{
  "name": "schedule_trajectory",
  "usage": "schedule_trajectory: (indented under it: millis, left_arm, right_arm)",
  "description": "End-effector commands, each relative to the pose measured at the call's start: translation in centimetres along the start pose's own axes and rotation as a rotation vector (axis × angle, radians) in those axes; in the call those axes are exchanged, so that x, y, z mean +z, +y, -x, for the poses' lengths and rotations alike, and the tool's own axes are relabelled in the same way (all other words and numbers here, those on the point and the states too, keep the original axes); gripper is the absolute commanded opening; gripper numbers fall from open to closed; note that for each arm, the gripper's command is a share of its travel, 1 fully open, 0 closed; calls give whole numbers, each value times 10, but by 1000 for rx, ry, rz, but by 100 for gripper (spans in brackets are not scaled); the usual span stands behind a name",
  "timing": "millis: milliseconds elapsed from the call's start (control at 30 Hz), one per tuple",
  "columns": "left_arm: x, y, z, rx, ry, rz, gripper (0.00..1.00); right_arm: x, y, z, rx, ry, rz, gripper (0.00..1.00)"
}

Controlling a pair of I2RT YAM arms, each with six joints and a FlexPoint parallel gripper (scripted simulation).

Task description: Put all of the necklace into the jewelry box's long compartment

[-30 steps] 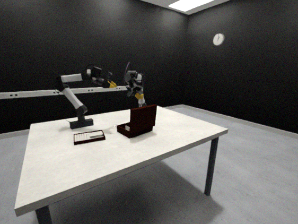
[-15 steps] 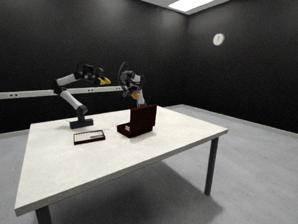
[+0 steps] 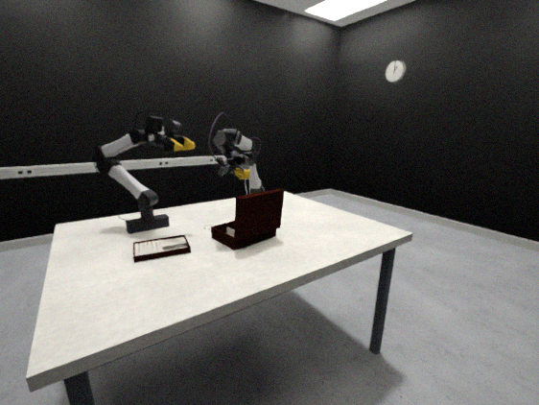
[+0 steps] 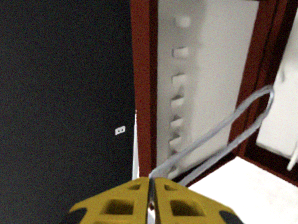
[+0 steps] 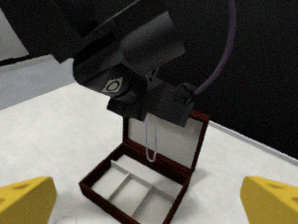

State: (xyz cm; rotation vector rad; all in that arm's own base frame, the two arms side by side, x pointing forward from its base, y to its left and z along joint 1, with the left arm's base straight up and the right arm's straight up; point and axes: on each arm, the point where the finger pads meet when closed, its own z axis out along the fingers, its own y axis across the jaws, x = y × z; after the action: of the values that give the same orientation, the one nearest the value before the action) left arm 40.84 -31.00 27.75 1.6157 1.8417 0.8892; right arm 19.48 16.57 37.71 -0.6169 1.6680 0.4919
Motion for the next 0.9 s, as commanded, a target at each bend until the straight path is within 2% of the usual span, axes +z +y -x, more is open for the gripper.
schedule_trajectory:
  millis: [0,867]
  left_arm:
    - [-7,9,4,-5,-10,26,0]
    - [-8,13,11,-21,-23,35,0]
  right_arm:
    - [3,-5,-7,13,22,-29,100]
    - [3,-5,-8,11,26,-26,100]
